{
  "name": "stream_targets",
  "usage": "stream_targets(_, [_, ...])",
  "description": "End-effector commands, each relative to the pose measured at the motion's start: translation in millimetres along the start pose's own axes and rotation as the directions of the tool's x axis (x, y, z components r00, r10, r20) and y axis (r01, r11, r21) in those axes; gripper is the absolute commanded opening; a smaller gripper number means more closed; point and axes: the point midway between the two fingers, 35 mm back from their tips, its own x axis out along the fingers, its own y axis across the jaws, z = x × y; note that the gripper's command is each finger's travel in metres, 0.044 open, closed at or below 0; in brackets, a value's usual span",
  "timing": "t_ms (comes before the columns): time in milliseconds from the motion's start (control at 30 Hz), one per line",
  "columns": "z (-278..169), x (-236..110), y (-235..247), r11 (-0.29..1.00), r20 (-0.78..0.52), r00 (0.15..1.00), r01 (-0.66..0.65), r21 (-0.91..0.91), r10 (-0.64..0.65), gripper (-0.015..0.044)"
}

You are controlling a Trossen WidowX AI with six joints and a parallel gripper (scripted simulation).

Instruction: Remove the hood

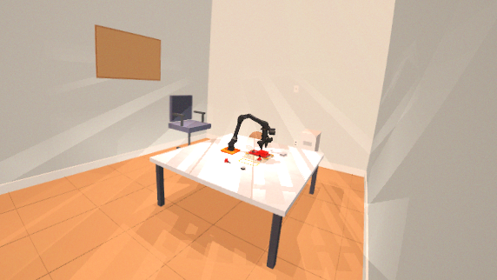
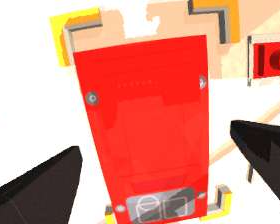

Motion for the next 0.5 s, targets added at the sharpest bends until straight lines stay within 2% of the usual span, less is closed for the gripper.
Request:
stream_targets(0, [-1.7, 8.3, -1.4, 1.0, -0.012, 1.0, 0.01, -0.004, -0.01, 0.044])
stream_targets(467, [-1.7, 19.8, -1.4, 1.0, -0.012, 1.0, 0.01, -0.004, -0.01, 0.044])
